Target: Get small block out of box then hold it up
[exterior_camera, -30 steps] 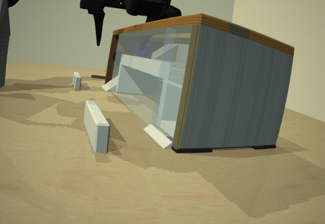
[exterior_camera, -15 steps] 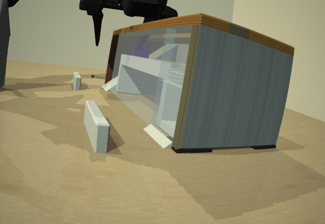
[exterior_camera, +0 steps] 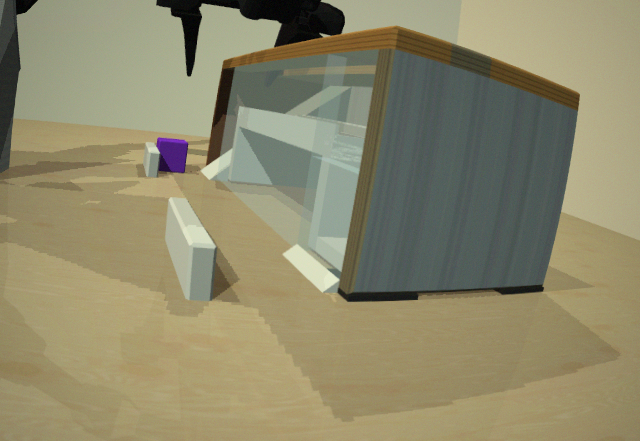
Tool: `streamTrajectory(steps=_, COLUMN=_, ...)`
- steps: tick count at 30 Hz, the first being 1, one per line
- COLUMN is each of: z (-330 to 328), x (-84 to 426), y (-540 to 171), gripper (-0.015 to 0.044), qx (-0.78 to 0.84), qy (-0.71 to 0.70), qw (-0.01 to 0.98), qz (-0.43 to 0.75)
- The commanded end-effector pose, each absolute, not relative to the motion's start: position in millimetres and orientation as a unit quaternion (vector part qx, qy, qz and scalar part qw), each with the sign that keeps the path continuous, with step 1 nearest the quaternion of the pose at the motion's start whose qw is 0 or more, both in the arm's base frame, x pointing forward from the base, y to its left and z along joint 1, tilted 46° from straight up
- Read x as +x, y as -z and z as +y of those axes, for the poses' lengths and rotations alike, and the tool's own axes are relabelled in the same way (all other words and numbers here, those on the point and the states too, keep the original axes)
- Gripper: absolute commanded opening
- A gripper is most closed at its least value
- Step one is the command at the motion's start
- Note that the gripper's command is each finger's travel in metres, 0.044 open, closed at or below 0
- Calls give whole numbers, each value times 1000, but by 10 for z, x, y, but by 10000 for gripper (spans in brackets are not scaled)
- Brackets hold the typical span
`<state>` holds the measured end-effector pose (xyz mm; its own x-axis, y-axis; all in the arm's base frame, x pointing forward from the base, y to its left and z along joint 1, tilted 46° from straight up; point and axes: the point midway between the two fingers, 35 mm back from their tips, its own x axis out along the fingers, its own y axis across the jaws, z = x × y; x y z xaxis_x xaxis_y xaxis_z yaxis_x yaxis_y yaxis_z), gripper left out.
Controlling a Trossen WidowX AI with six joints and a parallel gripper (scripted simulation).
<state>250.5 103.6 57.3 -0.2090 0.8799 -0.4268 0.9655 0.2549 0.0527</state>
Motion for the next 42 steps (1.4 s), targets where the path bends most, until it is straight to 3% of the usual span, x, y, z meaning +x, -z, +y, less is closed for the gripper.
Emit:
streamTrajectory(steps=1, z=757, x=2592, y=-803, gripper=400, qx=602, qy=111, qw=197, qz=765)
streamTrajectory(steps=9, z=709, x=2604, y=-835, gripper=400, qx=608, qy=111, qw=195, qz=762)
streamTrajectory(steps=14, z=737, x=2522, y=-944, gripper=285, qx=638, qy=208, qw=152, qz=726)
streamTrajectory(steps=27, z=827, x=2214, y=-1230, gripper=285, qx=737, qy=465, qw=-73, qz=485)
streamTrajectory(steps=42, z=864, x=2062, y=-1326, gripper=285, qx=752, qy=519, qw=-255, qz=316)
